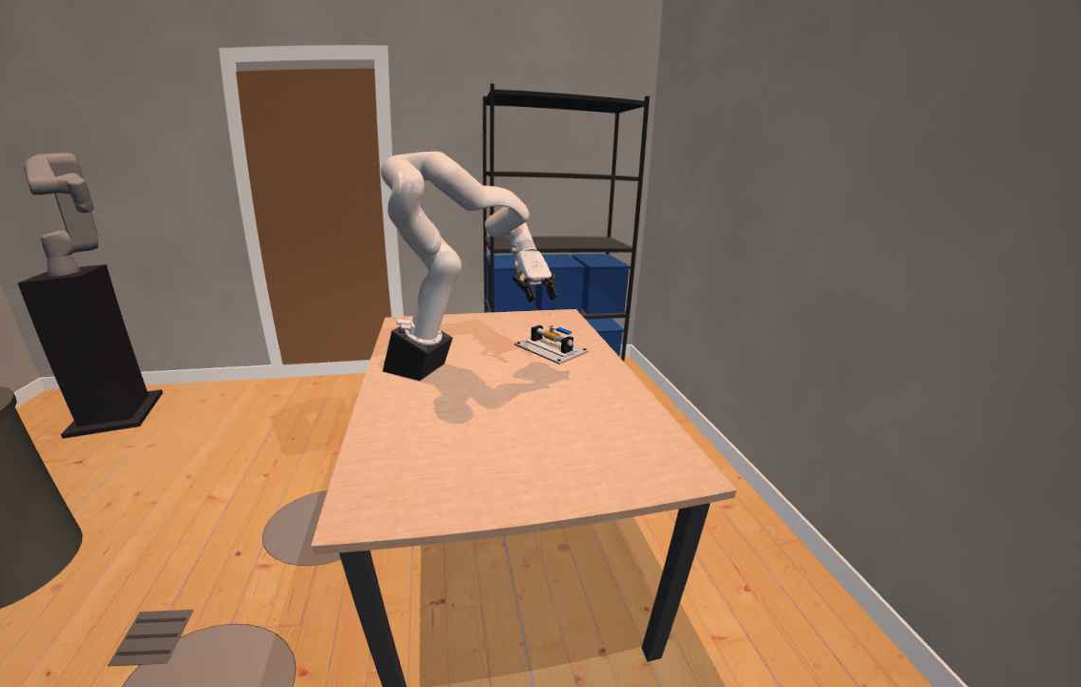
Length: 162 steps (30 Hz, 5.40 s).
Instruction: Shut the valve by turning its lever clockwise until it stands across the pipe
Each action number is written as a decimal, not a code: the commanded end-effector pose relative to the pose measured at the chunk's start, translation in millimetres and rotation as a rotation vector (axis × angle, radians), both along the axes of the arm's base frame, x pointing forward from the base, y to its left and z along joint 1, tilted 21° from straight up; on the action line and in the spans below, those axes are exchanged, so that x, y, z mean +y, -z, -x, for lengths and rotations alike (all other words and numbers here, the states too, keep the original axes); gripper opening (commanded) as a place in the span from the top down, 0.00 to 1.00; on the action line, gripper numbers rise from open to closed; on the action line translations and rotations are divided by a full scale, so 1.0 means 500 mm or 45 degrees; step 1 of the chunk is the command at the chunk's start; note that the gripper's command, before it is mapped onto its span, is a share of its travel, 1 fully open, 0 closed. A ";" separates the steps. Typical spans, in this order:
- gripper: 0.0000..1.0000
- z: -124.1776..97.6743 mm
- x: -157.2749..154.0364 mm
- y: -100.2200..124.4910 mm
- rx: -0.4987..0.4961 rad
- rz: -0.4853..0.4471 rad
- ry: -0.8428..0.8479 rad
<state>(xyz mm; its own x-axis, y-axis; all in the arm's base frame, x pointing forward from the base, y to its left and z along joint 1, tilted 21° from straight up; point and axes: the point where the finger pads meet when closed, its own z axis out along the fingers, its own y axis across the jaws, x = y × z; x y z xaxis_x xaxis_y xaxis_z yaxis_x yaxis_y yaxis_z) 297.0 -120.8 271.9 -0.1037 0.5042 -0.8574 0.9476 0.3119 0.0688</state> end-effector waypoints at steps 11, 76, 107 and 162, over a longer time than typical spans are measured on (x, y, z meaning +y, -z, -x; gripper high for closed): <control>0.00 -0.001 0.000 -0.002 -0.004 -0.001 0.000; 1.00 -0.380 0.239 0.184 0.217 -0.848 -0.223; 0.32 -0.380 0.239 0.184 0.217 -0.848 -0.223; 0.32 -0.397 0.221 0.245 0.235 -0.849 -0.217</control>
